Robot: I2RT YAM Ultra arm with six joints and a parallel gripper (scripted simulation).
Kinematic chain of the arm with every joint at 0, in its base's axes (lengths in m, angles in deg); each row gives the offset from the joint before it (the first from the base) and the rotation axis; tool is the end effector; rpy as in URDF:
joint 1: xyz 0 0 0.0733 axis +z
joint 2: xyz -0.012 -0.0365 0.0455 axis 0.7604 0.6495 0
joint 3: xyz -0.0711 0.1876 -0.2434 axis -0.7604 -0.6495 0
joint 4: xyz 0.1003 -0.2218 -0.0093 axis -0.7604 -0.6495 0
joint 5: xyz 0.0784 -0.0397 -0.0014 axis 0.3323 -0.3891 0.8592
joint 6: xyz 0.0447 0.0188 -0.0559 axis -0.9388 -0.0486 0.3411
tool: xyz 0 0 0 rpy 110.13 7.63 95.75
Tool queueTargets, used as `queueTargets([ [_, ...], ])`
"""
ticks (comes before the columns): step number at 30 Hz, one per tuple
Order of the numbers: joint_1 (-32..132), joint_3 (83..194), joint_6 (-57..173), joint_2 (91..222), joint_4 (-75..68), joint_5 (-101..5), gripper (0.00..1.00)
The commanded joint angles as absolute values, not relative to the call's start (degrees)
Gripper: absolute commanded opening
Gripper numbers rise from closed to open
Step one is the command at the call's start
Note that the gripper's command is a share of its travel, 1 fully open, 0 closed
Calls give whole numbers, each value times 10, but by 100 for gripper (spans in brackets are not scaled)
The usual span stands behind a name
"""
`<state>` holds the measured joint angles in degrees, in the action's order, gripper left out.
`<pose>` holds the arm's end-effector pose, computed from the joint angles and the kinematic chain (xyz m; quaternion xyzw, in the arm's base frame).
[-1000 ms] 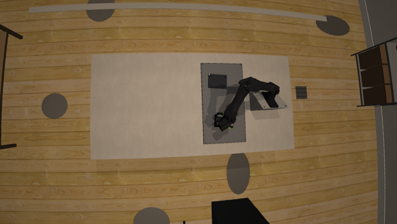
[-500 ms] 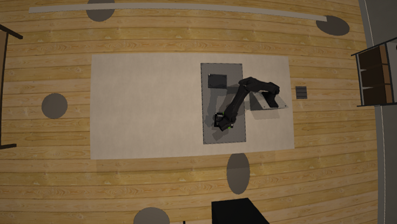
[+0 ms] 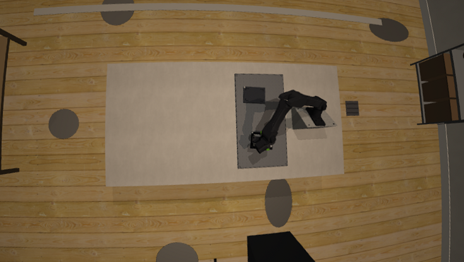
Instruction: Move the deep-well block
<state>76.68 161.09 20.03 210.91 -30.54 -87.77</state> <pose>0.3805 0.1522 -0.0641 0.0247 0.9267 -0.3734 0.0336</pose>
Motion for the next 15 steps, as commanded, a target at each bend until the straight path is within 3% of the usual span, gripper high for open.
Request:
queueTargets([
  [1,772,1612,202,2105,-304,-883,0],
  [15,796,1638,176,2080,-353,-874,0],
])
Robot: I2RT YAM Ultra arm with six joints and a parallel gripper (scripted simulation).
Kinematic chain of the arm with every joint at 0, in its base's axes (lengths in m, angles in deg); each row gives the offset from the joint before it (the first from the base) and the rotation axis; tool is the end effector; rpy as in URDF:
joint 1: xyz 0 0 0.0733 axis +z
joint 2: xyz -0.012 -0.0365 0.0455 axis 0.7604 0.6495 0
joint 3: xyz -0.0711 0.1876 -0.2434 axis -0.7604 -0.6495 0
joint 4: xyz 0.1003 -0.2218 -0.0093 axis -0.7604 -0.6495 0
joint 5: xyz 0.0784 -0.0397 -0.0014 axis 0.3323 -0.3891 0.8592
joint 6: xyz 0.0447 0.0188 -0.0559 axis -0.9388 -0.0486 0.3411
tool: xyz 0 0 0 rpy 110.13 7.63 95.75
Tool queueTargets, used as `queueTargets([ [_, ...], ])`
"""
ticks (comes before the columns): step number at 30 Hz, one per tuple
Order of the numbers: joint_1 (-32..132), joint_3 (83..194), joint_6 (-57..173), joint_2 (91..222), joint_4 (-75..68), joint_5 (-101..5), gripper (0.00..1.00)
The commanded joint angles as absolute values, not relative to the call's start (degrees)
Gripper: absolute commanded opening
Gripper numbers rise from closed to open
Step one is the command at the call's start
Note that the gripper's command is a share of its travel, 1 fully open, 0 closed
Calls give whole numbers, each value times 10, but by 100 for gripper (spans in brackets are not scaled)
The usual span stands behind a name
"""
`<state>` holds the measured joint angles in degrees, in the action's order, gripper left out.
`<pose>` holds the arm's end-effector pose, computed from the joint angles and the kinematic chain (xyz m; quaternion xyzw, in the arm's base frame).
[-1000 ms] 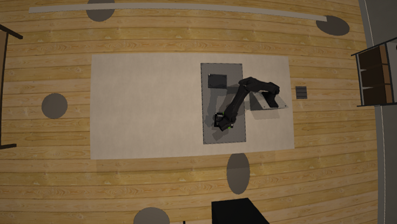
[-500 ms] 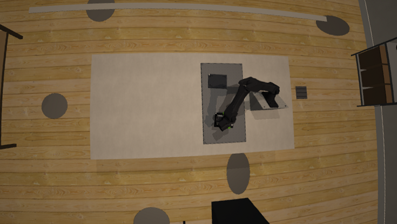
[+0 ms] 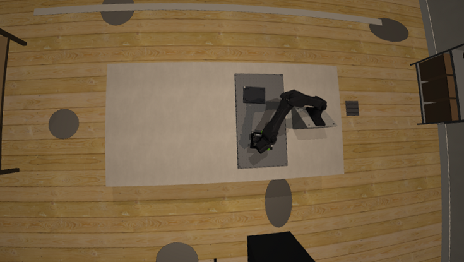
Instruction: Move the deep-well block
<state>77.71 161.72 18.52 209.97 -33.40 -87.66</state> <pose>0.3782 0.1594 -0.0545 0.0249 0.9253 -0.3771 0.0323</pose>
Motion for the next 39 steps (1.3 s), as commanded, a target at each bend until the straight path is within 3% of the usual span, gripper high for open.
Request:
queueTargets([
  [1,798,1639,174,2079,-357,-872,0],
  [39,847,1699,117,2051,-480,-851,0],
])
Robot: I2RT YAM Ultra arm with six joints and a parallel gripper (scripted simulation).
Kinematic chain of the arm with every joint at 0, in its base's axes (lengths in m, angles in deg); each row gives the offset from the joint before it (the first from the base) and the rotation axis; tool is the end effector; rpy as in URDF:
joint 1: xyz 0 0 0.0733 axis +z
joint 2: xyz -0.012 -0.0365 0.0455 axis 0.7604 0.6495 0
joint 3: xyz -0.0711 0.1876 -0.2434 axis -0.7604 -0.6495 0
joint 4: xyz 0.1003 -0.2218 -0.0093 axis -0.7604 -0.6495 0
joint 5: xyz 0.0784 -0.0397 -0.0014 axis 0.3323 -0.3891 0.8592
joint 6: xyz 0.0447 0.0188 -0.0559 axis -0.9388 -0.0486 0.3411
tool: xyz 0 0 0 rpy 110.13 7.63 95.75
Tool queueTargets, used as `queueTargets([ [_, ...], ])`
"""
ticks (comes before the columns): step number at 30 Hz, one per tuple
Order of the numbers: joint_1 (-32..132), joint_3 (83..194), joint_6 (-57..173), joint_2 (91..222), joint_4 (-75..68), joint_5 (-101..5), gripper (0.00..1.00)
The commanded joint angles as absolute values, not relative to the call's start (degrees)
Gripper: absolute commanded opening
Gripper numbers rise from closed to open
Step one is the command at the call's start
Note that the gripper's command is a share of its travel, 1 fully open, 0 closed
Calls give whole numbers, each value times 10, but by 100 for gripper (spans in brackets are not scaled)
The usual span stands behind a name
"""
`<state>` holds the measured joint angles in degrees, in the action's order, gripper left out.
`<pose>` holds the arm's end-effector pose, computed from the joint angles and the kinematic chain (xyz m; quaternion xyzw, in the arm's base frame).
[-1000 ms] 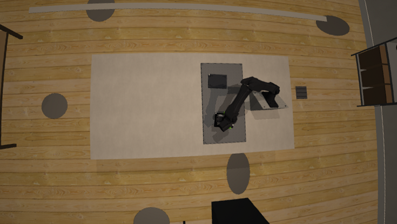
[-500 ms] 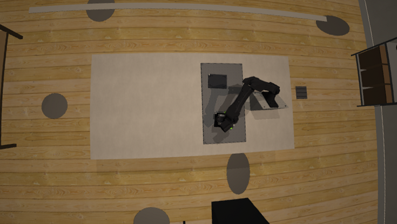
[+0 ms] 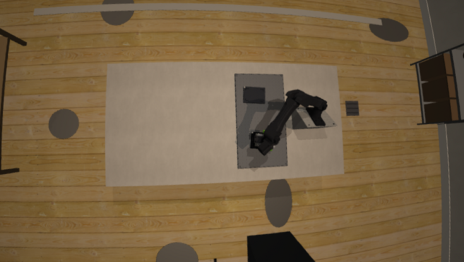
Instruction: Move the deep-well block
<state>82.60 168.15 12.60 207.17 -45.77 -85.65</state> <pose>0.3744 0.2004 -0.0131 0.0278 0.9259 -0.3751 0.0357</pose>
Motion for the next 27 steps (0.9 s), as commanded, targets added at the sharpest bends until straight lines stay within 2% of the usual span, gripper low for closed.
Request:
queueTargets([
  [1,849,1702,115,2051,-484,-851,0],
  [27,855,1703,110,2048,-499,-851,0],
])
